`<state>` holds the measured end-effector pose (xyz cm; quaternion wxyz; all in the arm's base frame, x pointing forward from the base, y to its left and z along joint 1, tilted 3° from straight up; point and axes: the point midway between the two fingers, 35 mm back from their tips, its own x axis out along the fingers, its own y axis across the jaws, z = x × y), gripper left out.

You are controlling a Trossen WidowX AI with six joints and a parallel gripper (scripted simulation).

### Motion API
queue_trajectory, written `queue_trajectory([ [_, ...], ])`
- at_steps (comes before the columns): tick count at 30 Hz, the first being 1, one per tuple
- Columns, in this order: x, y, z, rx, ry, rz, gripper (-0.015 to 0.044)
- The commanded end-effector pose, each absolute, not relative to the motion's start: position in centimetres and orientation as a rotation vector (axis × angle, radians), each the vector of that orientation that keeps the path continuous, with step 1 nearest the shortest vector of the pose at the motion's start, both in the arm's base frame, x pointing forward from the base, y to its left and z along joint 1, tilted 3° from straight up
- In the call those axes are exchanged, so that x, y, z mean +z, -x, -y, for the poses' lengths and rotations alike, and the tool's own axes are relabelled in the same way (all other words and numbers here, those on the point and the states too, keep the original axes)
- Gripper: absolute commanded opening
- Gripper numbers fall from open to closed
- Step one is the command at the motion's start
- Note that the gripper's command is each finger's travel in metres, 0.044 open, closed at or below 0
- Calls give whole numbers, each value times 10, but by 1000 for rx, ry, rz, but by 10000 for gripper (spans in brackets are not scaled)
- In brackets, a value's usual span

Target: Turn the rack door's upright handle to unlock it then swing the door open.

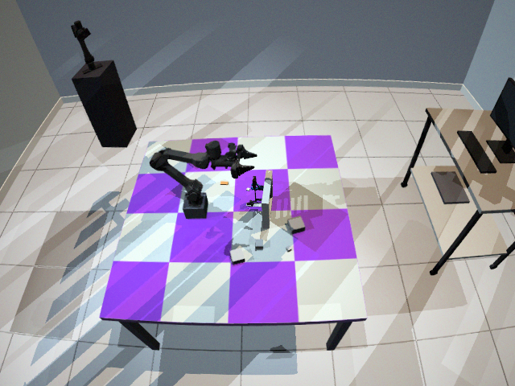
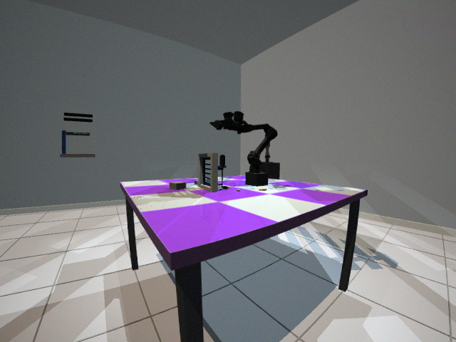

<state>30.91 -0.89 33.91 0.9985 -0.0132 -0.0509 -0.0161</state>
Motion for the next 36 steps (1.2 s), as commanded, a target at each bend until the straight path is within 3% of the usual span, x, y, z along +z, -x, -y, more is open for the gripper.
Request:
queue_trajectory([
  [1,339,-310,9,-31,25,97,374],
  [4,332,-318,5,-18,14,35,295],
  [20,284,-354,-22,55,-52,-398,295],
  [36,236,-359,-51,87,-84,-837,295],
])
